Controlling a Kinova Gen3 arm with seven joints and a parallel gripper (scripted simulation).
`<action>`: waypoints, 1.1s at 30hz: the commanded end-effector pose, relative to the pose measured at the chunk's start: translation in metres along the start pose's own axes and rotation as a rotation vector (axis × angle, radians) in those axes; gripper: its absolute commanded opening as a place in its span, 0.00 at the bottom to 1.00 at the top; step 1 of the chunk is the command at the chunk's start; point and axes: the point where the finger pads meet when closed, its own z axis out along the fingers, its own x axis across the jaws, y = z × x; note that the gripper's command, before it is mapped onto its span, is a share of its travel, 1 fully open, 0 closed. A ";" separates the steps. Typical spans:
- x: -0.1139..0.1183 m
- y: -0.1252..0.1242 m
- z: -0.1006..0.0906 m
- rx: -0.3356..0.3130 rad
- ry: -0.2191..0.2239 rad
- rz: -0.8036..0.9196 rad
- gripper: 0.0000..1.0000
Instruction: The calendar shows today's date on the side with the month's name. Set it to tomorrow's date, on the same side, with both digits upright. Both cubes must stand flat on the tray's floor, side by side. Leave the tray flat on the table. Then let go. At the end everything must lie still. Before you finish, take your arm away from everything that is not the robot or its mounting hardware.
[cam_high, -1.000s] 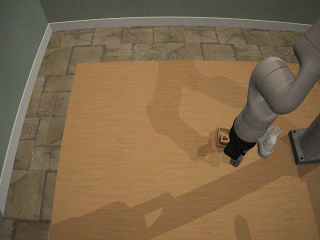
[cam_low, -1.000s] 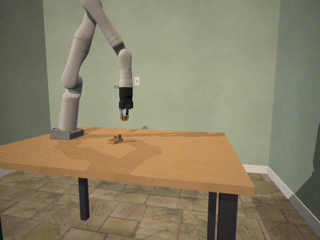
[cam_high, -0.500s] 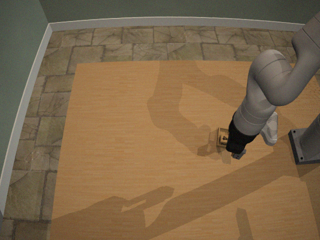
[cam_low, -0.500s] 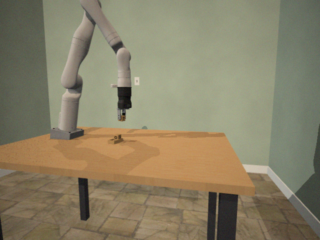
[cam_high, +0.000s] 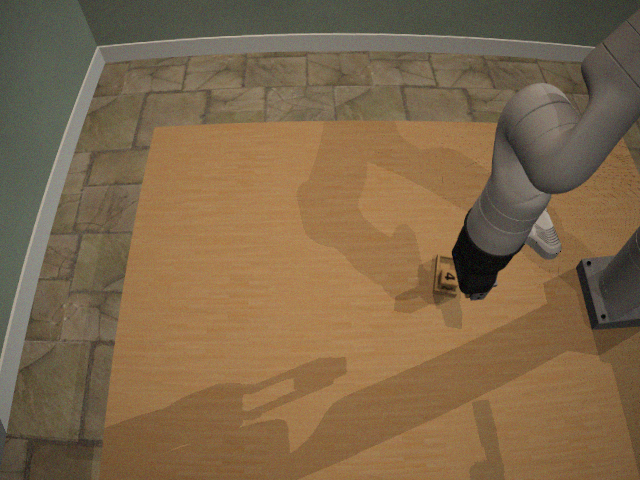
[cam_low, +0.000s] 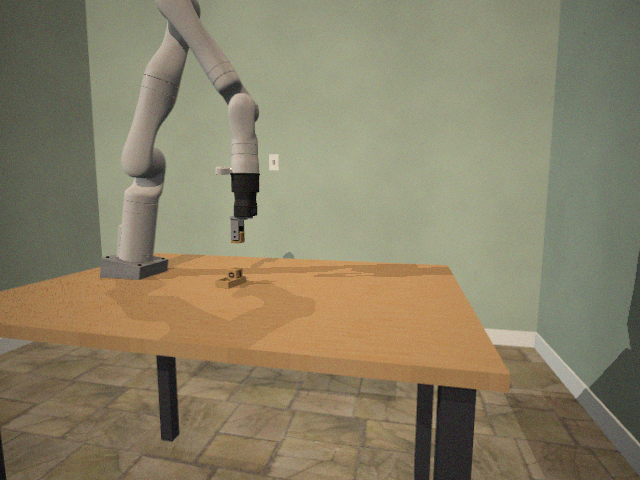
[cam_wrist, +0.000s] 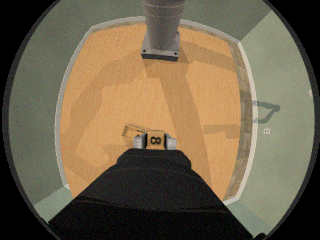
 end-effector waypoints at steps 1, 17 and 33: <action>-0.007 0.000 -0.001 -0.002 -0.002 -0.049 0.57; -0.036 -0.002 -0.003 -0.003 -0.003 -0.476 0.57; -0.059 -0.002 -0.005 -0.004 -0.006 -0.840 0.57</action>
